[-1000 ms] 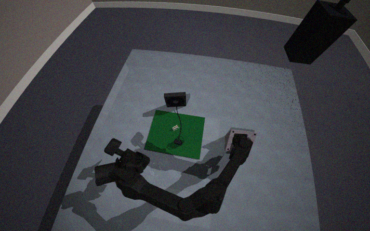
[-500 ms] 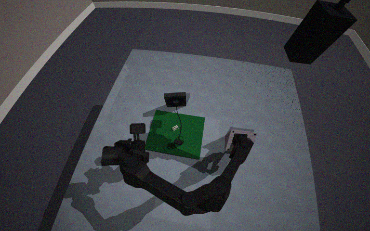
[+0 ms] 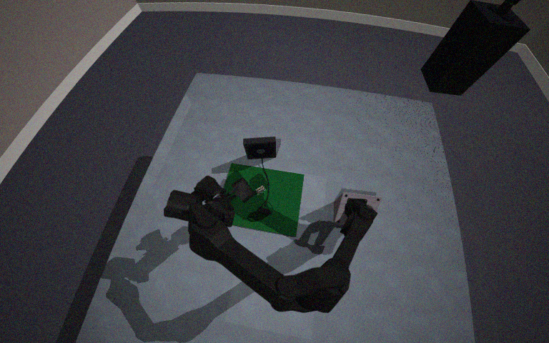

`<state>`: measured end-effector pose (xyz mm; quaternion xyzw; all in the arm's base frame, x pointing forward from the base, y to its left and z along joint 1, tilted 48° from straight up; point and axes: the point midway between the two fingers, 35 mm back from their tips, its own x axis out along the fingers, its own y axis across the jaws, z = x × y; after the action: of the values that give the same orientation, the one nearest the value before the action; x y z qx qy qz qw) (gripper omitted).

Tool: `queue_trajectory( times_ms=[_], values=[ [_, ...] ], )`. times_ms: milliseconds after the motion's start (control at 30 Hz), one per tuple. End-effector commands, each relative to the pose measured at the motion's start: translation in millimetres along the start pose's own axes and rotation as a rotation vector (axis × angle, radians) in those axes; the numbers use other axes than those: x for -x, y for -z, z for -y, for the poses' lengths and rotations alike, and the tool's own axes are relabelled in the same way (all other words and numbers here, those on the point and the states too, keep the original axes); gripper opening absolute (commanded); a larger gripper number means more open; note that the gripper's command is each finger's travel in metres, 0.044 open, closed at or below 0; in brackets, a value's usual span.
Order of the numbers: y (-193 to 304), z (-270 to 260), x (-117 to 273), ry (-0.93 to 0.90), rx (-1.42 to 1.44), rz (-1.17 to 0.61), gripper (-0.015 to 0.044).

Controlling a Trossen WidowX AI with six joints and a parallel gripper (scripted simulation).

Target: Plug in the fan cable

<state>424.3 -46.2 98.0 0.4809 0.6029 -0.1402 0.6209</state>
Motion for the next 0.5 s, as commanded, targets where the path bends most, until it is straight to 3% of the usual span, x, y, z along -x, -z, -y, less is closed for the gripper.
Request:
queue_trajectory(
  times_ms=[0,467],
  values=[
    [33,57,9,0.102,-1.077,-0.203,0.044],
    [56,88,23,0.292,-1.973,-0.319,0.044]
  ],
)
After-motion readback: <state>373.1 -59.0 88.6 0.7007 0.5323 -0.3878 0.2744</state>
